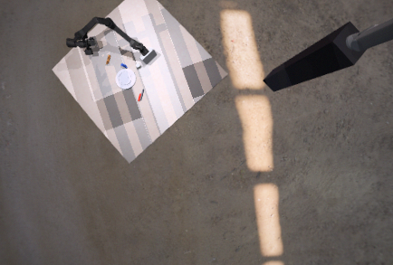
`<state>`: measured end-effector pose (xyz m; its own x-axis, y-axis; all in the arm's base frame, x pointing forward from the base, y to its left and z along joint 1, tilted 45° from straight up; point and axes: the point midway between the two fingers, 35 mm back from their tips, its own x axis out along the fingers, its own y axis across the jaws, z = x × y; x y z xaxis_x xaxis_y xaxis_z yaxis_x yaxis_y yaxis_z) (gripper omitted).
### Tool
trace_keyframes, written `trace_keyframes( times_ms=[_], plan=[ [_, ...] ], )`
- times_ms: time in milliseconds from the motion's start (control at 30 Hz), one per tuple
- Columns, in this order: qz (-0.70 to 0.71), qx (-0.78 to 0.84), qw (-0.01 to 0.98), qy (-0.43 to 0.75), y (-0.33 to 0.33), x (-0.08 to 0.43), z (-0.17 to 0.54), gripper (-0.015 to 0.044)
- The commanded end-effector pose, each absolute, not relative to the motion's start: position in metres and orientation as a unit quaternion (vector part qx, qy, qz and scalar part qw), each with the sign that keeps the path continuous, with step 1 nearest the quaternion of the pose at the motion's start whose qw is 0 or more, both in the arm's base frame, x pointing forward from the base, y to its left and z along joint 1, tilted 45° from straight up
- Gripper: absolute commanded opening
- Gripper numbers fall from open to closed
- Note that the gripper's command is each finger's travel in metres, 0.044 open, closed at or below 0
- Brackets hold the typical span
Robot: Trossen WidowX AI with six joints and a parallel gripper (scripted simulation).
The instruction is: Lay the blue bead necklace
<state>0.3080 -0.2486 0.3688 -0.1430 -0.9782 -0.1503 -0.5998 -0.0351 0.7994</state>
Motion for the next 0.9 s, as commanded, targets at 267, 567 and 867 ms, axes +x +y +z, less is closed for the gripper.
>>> trace_keyframes(
  times_ms=[267,567,867],
  plan=[
    [-0.589,0.524,0.455,-0.414,-0.22,0.327,0.322,0.02],
    [-0.682,0.327,0.651,-0.063,-0.182,0.336,0.265,0.02],
    [-0.605,0.047,0.742,0.285,-0.141,0.33,0.21,0.02]
  ],
)
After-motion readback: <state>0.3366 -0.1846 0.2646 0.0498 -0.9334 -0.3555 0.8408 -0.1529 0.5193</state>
